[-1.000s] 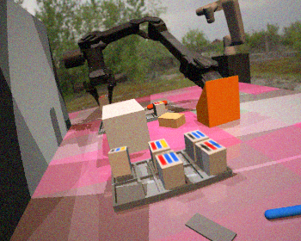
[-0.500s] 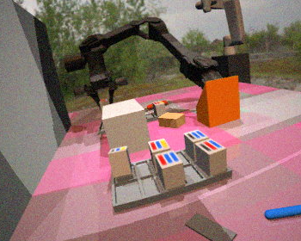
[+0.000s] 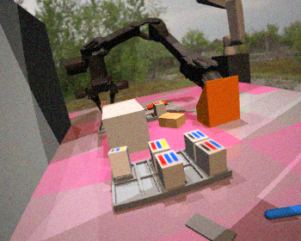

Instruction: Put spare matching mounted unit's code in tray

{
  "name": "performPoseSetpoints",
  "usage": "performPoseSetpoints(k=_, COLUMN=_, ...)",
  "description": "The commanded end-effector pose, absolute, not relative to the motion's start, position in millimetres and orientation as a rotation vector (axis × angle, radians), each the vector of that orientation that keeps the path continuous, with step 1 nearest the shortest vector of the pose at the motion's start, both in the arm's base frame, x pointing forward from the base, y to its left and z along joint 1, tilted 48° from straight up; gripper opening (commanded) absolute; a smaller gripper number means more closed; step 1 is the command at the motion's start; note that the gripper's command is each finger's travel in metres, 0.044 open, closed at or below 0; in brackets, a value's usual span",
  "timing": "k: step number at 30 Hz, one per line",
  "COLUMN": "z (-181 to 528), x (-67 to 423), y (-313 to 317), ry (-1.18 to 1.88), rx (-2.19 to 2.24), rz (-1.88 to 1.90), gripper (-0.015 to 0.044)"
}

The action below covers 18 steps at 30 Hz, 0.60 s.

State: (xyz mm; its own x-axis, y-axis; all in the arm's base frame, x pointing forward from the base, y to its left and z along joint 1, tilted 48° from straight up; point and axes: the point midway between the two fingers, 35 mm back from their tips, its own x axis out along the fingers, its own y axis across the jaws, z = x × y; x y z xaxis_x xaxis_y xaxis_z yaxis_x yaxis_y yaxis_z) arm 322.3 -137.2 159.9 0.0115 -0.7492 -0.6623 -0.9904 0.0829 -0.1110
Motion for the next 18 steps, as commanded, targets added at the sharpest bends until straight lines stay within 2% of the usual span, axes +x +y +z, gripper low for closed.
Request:
performPoseSetpoints(k=1, z=156.9, x=321.6, y=-139.8, ry=1.787, rx=-1.717, rz=0.543, gripper=0.0)
performPoseSetpoints(k=18, z=148.5, x=319.8, y=-150.8, ry=1.789, rx=-1.716, rz=0.54, gripper=0.0)
